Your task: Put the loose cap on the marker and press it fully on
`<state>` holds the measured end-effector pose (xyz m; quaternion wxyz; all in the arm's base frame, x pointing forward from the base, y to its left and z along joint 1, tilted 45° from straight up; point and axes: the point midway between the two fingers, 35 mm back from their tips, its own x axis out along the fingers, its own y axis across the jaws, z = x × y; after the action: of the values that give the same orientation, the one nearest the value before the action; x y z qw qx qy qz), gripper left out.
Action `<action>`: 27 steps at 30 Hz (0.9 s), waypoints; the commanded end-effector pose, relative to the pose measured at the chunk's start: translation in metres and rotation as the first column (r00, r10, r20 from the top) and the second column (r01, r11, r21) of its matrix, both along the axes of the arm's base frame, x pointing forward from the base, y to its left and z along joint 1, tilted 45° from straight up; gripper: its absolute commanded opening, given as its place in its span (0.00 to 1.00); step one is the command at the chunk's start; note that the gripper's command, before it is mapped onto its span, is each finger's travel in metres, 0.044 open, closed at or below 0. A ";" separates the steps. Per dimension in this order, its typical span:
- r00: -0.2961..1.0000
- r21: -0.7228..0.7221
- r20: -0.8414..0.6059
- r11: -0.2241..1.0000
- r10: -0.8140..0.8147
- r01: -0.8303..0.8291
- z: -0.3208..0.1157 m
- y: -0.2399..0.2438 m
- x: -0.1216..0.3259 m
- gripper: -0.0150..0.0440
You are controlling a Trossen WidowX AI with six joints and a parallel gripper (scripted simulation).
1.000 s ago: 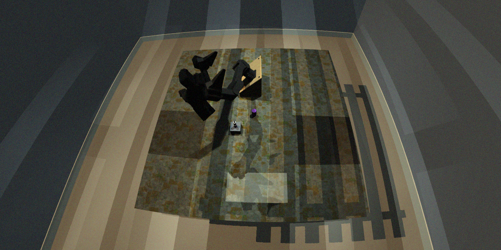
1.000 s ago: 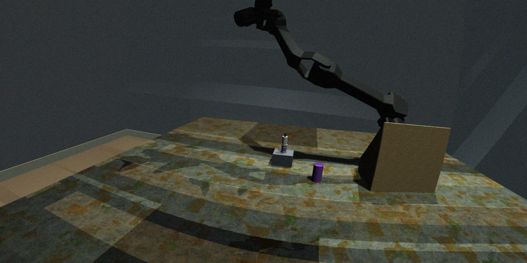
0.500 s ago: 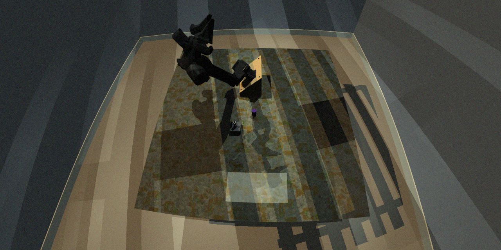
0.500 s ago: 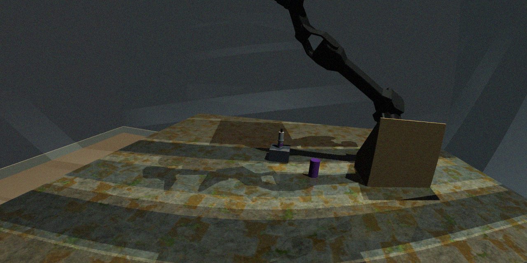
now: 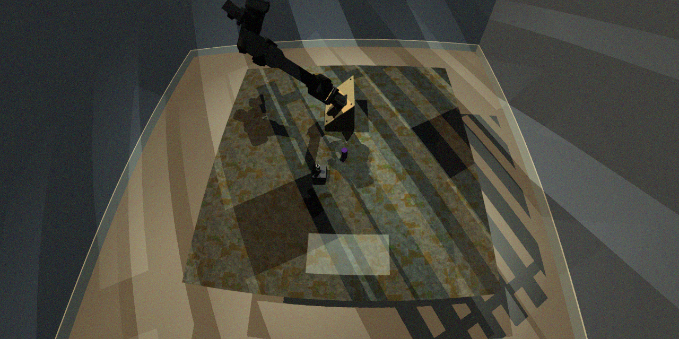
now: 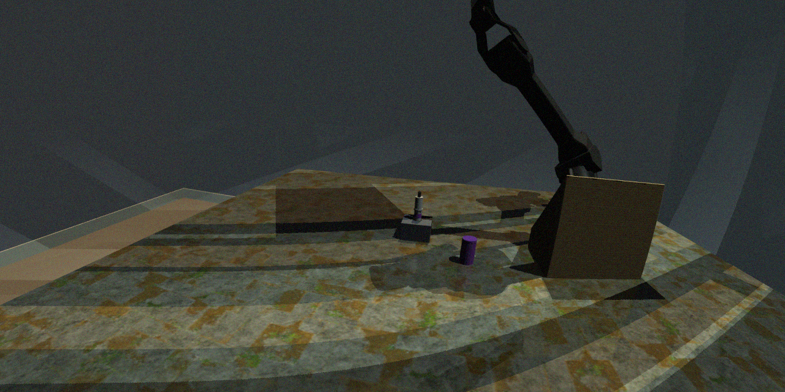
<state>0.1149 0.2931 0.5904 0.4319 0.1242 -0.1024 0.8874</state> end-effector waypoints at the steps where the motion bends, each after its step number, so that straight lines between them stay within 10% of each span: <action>1: 0.993 0.060 -0.011 0.991 0.118 -0.117 0.022 -0.024 -0.054 0.66; 14: 0.797 0.226 0.029 0.773 0.603 -0.593 0.055 -0.161 -0.202 0.66; 27: 0.328 0.261 0.205 0.271 0.922 -0.927 0.029 -0.369 -0.239 0.66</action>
<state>-0.1287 -0.0246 0.6305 -0.1206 0.2267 -0.1566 0.9537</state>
